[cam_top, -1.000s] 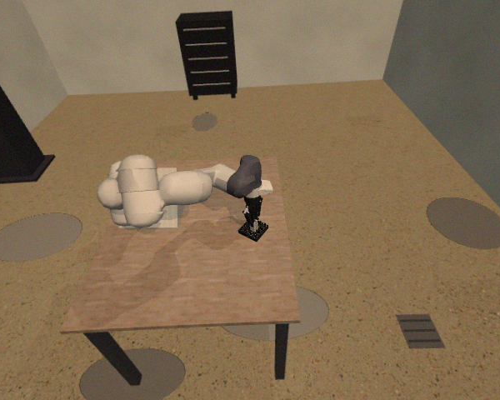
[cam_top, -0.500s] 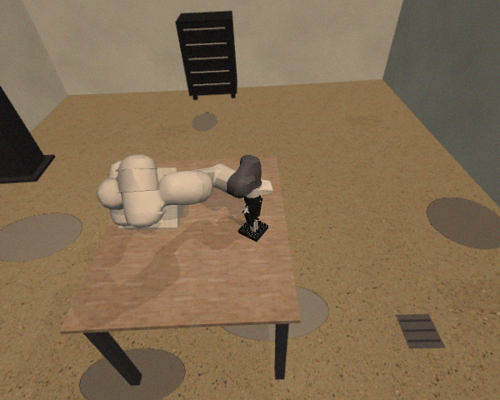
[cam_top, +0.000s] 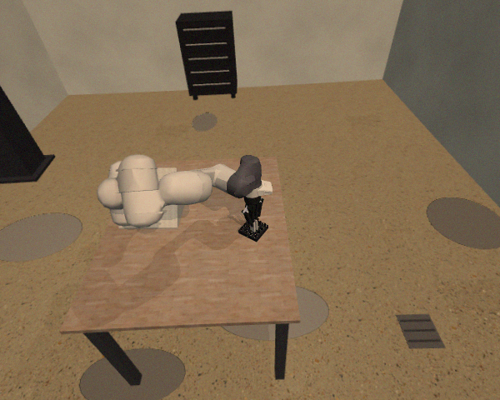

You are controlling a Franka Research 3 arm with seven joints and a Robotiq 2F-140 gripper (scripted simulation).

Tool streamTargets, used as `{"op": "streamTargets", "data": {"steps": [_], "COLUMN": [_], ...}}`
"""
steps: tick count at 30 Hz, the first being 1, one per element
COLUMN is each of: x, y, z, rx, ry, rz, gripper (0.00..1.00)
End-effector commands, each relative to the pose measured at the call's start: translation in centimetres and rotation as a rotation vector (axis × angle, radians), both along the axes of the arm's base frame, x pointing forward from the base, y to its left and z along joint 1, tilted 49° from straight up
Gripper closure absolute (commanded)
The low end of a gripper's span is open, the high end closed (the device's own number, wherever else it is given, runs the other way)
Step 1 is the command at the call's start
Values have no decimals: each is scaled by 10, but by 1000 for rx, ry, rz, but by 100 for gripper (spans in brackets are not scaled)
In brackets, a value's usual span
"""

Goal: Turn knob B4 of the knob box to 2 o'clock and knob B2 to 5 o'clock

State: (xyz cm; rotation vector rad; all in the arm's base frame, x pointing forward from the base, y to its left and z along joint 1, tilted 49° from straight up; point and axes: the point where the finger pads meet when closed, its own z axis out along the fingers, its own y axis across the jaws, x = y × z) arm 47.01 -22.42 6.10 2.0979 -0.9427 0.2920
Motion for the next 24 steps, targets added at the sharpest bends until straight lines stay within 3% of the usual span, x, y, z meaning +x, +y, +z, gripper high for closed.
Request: {"op": "streamTargets", "data": {"steps": [1, 24], "x": [0, 0], "y": [-2, -2], "z": [0, 0], "rx": [-15, -50], "ry": [-94, -345], "rz": [-81, -300], "gripper": [95, 95]}}
